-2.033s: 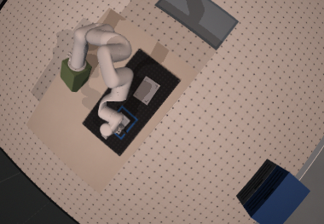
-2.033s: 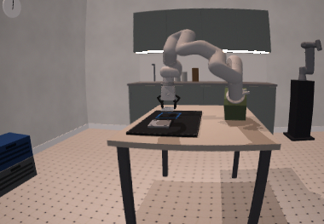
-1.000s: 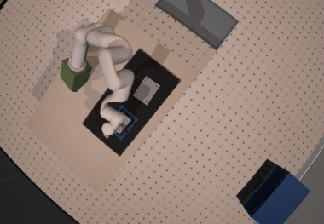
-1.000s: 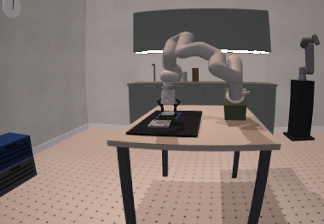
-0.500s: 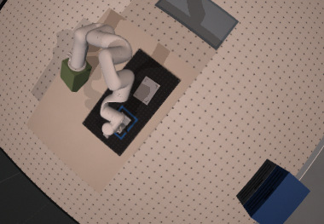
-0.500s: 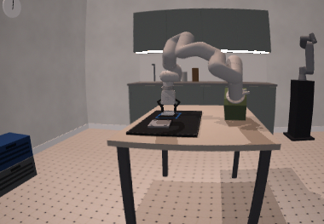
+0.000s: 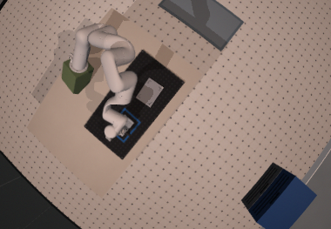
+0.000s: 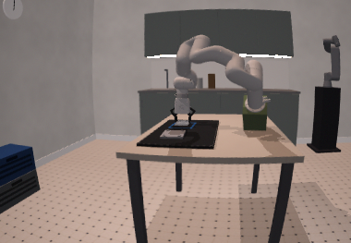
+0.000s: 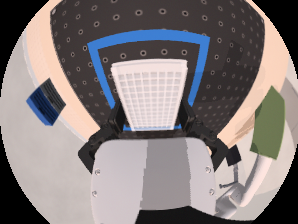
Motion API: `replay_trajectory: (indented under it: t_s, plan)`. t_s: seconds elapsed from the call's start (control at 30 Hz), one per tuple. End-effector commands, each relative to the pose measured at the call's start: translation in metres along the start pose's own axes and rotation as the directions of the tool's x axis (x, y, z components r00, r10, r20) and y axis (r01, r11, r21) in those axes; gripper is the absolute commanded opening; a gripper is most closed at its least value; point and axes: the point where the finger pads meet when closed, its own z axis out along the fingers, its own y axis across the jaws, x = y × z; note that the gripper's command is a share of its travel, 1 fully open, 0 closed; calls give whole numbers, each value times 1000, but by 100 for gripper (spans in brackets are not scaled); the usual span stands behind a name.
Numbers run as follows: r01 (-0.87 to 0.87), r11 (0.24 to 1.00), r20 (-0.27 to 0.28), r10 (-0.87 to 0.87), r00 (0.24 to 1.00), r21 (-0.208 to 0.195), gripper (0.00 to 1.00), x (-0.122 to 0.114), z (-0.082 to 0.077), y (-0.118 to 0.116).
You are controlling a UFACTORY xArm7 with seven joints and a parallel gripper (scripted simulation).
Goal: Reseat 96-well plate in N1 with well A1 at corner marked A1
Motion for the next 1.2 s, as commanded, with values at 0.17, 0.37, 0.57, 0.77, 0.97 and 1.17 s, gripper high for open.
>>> replay_trajectory:
  t_s: [0.17,0.37,0.57,0.77,0.97,1.17]
  plan:
    - [0,1000,-4,0,1000,4,0,1,-1,-1]
    - [0,1000,-4,0,1000,4,0,1,0,-1]
    - [0,1000,-4,0,1000,4,0,1,1,-1]
    - [0,1000,-4,0,1000,4,0,1,1,-1]
    - [0,1000,-4,0,1000,4,0,1,2,-1]
    - [0,1000,-4,0,1000,4,0,1,3,-1]
